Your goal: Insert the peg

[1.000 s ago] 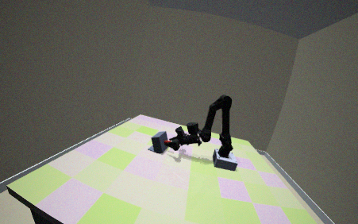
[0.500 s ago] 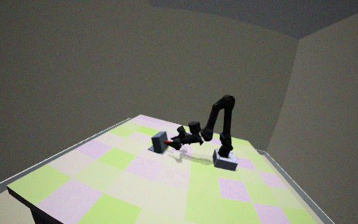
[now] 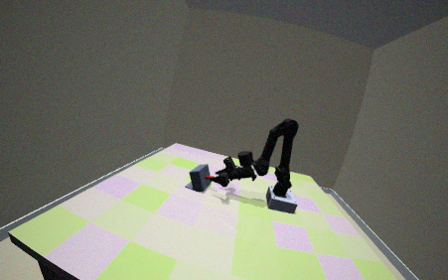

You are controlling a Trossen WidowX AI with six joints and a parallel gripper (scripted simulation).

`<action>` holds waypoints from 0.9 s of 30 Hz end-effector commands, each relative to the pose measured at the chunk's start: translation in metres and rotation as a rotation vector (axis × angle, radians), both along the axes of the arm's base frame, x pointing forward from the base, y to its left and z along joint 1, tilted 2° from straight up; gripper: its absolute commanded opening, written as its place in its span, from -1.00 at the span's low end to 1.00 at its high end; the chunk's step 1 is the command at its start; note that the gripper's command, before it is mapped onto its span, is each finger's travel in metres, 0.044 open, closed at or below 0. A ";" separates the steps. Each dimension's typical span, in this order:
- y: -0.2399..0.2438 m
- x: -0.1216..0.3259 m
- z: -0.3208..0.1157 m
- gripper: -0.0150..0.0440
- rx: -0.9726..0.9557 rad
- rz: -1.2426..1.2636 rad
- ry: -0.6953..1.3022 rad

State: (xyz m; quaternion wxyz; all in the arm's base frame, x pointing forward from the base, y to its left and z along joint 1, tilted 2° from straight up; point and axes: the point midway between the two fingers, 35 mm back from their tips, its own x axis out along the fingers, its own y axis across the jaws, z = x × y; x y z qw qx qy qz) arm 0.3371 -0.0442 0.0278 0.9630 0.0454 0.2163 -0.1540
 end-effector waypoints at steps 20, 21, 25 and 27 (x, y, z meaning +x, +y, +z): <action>0.005 -0.013 0.012 1.00 0.002 -0.004 -0.004; 0.006 -0.014 0.012 1.00 0.002 -0.004 -0.004; 0.007 -0.016 0.013 1.00 0.002 -0.004 -0.004; 0.007 -0.017 0.014 1.00 0.002 -0.004 -0.004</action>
